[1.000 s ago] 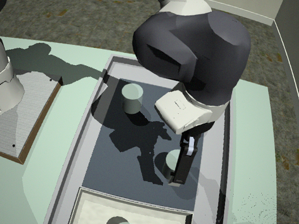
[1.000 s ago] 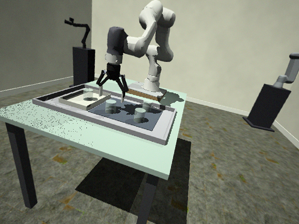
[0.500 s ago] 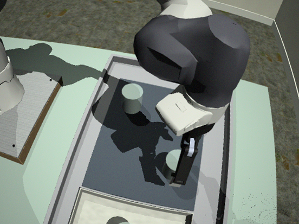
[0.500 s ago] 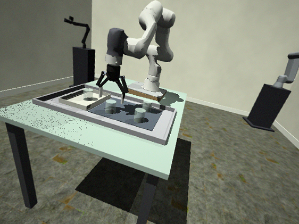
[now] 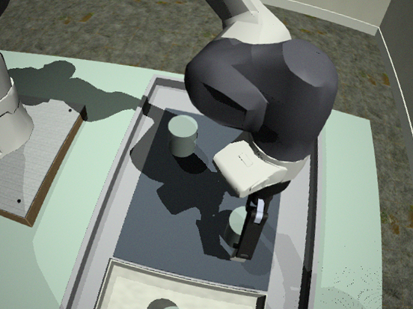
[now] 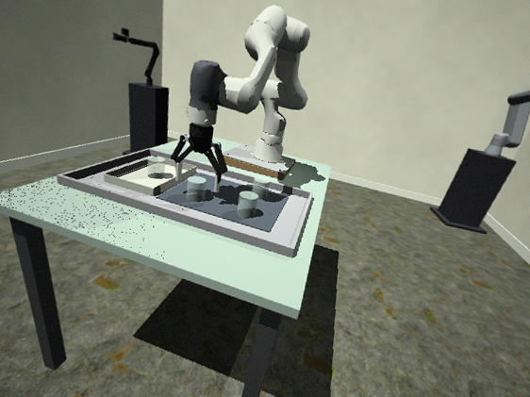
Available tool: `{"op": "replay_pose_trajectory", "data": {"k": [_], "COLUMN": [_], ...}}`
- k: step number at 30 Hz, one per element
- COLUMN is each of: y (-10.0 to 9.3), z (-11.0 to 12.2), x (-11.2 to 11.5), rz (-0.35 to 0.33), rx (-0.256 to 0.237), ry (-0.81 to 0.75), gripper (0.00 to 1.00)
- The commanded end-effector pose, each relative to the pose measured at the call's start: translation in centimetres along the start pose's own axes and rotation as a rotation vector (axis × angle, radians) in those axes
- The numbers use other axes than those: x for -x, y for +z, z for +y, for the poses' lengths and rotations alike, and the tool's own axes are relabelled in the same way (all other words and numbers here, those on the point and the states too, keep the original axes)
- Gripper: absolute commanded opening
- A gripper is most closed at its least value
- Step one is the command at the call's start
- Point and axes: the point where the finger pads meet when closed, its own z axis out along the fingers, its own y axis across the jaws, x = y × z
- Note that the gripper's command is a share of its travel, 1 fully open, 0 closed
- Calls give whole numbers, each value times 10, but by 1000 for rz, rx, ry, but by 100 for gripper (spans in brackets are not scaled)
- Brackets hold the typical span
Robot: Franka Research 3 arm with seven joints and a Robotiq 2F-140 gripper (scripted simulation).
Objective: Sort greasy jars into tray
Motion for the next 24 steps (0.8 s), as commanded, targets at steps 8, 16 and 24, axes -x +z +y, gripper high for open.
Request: {"op": "replay_pose_trajectory", "data": {"k": [8, 16, 24], "y": [14, 14, 14], "z": [-1, -1, -1], "x": [3, 3, 3], "rz": [-10, -10, -10], "rx": [0, 0, 0], "ry": [-1, -1, -1], "gripper": [100, 61, 61]}}
